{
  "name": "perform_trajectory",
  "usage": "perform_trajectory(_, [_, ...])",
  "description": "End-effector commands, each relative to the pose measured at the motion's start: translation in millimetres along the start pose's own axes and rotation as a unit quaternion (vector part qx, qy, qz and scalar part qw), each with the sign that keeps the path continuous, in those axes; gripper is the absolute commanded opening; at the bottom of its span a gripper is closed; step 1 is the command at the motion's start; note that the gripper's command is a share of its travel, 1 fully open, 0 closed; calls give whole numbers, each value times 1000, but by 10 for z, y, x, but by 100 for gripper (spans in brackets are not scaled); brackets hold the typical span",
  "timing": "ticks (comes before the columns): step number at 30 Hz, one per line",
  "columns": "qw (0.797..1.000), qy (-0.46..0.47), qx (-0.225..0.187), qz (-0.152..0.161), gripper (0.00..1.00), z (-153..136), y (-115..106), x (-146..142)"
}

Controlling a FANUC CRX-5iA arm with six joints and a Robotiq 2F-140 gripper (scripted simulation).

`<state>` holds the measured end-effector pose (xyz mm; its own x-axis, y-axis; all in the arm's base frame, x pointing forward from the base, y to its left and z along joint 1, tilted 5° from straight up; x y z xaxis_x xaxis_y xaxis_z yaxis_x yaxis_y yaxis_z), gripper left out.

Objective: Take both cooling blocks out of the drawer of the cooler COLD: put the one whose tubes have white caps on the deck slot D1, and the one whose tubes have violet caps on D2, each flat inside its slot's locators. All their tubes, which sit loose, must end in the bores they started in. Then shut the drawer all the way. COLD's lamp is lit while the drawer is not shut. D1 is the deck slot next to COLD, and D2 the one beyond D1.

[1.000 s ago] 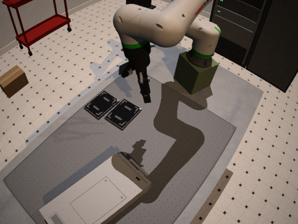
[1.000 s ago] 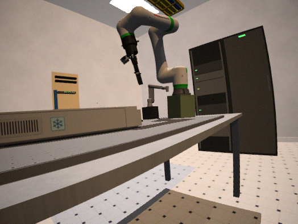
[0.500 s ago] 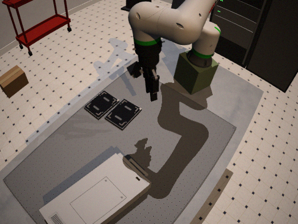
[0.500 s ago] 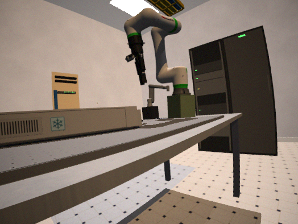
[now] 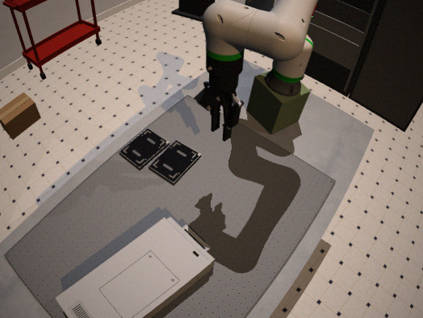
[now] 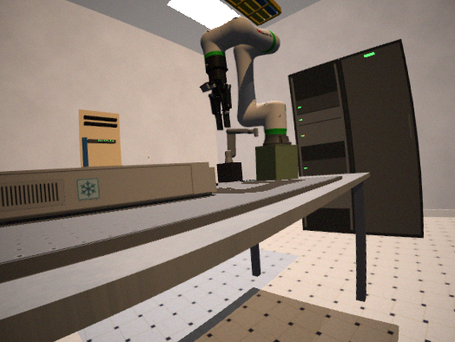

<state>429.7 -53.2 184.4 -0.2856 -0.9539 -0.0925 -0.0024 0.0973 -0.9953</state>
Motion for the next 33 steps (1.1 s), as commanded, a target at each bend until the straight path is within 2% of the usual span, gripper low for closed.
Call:
perform_trajectory(1, [999,-49,12,-3,35,-59,-1,-9])
perform_trajectory(5, [995,-95,20,-7,35,-76,0,-14])
perform_trajectory(24, [995,-95,20,-7,35,-76,0,-14])
perform_trajectory(33, [982,-187,20,-8,34,-76,0,-14])
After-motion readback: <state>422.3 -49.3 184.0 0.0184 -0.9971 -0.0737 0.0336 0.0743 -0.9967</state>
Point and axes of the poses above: the point where the finger pads meet when closed, its own y axis out along the fingers, its own x axis across the jaws, z = x × y, the point moved 9 cm from there along -y, back along the fingers, and after that the axes turned 1 degree about y, right-handed, at the moved point
